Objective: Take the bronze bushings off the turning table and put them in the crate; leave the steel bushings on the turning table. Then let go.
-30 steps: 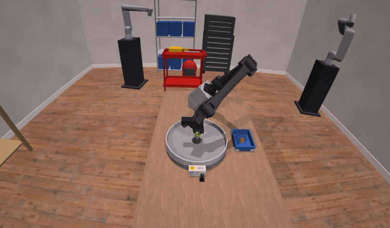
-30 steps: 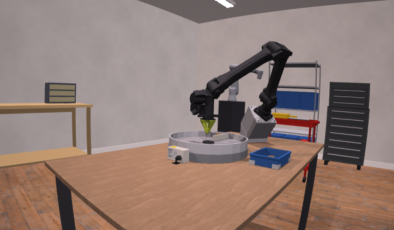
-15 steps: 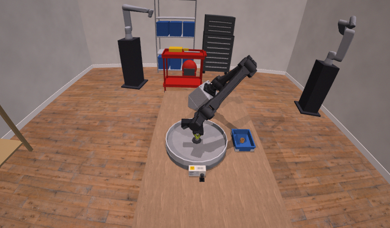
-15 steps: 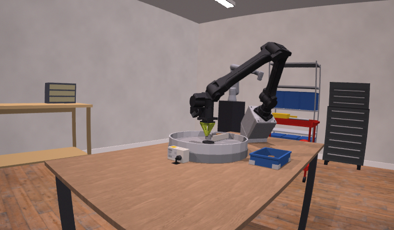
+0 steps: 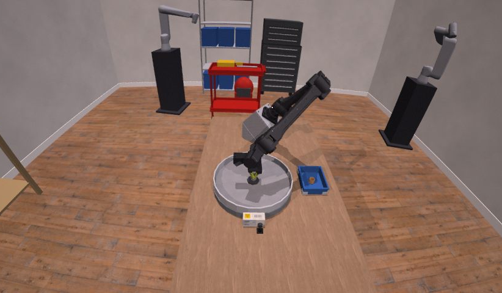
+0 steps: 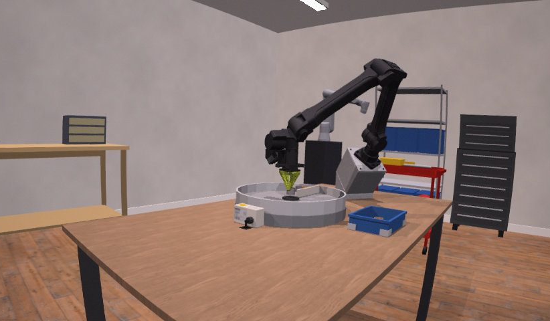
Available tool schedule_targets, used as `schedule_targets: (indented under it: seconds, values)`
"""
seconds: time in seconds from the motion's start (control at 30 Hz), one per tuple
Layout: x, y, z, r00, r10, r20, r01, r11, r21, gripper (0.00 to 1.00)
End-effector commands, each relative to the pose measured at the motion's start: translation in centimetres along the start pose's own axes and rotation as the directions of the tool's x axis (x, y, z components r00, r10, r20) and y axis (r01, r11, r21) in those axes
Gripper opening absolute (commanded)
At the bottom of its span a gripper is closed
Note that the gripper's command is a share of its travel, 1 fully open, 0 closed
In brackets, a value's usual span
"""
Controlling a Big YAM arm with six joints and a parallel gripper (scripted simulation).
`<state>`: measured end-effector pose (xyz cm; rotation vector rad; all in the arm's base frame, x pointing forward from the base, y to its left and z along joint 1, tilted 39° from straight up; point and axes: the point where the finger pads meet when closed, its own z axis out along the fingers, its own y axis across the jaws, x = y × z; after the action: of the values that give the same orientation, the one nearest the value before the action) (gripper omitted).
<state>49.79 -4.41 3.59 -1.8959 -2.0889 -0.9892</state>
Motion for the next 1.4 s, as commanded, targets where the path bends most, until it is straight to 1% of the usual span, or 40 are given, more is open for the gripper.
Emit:
schedule_targets:
  seconds: [0.0, 0.6, 0.7, 0.87, 0.9, 0.93, 1.37]
  values:
    - [-0.2, 0.7, -0.4, 1.000, -0.002, 0.009, 0.002, 1.000, -0.013, 0.00]
    - [-0.2, 0.7, -0.3, 1.000, -0.001, 0.009, 0.002, 1.000, -0.012, 0.00]
    - [-0.4, -0.2, 0.5, 1.000, 0.006, 0.005, -0.006, 1.000, -0.002, 0.00]
    - [-0.4, -0.4, 0.8, 1.000, 0.004, 0.004, -0.004, 1.000, 0.000, 0.00]
    - [0.0, 1.2, -0.2, 1.000, -0.020, 0.013, 0.020, 0.999, -0.027, 0.00]
    - [0.1, 1.3, -0.4, 1.000, -0.023, 0.015, 0.024, 0.999, -0.031, 0.00]
    - [0.1, 1.4, -0.5, 1.000, -0.025, 0.015, 0.025, 0.999, -0.032, 0.00]
